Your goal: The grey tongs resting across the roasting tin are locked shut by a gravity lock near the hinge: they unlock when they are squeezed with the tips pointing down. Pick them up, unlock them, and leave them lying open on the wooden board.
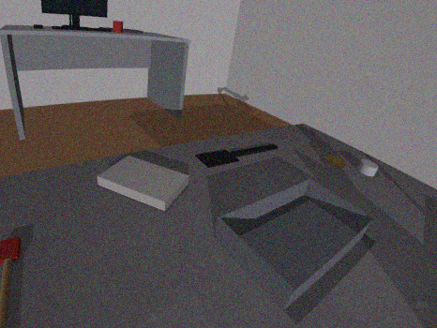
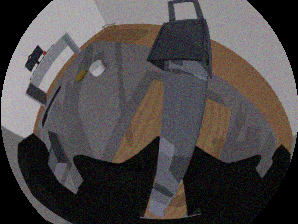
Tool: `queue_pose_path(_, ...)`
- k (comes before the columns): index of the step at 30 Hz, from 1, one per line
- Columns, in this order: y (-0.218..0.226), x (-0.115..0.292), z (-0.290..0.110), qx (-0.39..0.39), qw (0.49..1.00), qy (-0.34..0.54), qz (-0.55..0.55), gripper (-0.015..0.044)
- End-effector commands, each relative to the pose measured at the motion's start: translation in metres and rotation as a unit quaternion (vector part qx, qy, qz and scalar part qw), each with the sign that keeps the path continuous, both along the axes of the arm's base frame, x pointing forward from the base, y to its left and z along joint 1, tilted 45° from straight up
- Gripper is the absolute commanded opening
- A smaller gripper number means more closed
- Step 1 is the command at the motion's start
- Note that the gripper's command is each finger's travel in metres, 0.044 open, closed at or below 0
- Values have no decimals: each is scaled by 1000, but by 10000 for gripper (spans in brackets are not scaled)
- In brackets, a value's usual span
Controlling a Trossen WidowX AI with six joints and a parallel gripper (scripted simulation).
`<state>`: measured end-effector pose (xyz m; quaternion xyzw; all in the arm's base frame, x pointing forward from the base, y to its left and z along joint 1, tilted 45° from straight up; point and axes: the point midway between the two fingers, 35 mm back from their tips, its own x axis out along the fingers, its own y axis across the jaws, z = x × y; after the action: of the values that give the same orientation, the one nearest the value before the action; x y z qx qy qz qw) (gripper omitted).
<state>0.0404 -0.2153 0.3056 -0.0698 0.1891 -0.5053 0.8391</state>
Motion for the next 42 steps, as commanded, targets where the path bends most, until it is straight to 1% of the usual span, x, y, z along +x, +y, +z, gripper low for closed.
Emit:
queue_pose_path(1,6,1,3,-29,999,0,14,-150)
queue_pose_path(18,34,3,3,-137,988,26,73,-150)
queue_pose_path(42,35,3,3,-138,987,26,74,-150)
